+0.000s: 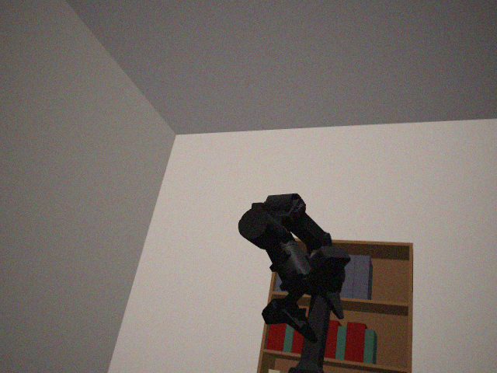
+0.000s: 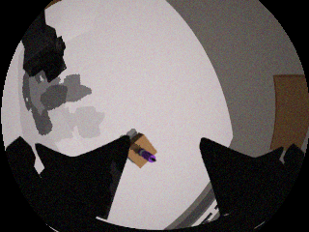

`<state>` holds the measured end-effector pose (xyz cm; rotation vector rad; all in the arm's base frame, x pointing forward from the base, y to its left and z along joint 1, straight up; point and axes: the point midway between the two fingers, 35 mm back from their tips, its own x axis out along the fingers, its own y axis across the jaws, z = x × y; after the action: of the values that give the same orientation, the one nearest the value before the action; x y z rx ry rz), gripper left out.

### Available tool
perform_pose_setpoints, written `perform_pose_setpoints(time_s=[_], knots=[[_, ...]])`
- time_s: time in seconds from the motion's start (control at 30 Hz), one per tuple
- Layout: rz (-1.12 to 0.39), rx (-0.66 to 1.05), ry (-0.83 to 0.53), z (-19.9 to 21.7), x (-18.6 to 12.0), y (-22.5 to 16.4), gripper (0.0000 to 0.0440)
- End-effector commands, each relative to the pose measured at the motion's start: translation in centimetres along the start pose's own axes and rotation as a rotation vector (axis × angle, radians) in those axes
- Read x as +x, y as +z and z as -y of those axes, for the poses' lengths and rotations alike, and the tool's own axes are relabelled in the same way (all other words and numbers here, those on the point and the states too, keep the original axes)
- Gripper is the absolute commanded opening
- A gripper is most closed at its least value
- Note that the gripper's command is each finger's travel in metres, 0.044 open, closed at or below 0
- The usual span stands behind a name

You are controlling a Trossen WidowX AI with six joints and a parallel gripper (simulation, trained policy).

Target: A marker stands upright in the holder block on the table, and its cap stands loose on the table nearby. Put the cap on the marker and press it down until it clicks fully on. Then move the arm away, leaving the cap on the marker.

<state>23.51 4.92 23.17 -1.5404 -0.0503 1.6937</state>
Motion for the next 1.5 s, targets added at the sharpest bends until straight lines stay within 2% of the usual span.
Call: perform_pose_setpoints(time_s=[0.0,1.47], knots=[[-0.011,0.0,0.015,-0.4,-0.2,-1.0,0.0326],[-0.064,0.085,0.257,-8.2,-1.4,-12.3,0.0319]])
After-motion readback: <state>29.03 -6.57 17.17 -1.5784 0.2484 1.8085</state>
